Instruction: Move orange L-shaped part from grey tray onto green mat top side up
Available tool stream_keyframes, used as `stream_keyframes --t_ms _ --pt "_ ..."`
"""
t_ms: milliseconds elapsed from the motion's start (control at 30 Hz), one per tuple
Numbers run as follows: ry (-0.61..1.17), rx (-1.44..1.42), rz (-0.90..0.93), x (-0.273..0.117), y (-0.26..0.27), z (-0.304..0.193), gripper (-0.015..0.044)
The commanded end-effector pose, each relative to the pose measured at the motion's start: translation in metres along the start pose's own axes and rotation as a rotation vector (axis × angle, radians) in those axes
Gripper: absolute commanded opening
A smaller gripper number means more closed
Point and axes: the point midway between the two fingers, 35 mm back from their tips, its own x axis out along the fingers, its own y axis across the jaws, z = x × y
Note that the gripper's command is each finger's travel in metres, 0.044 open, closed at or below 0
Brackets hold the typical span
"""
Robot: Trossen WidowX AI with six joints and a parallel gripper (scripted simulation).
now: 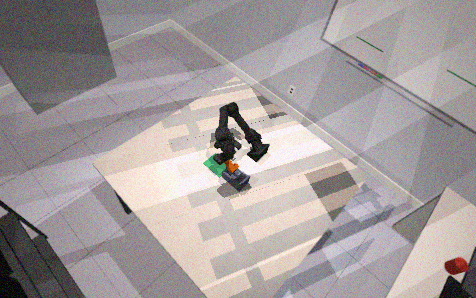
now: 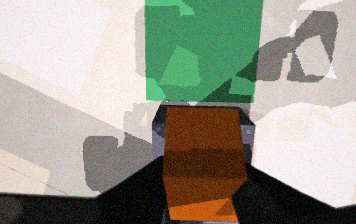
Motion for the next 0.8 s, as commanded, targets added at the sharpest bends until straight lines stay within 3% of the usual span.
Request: stream_keyframes --t_ms 0,467,767 --pt "0.002 -0.007 0.014 0.000 -0.003 0.023 0.0000" --pt "0.023 -0.008 0.065 -0.001 -0.011 0.092 0.0000" --pt "0.016 -0.007 0.053 0.003 -0.011 0.093 0.0000"
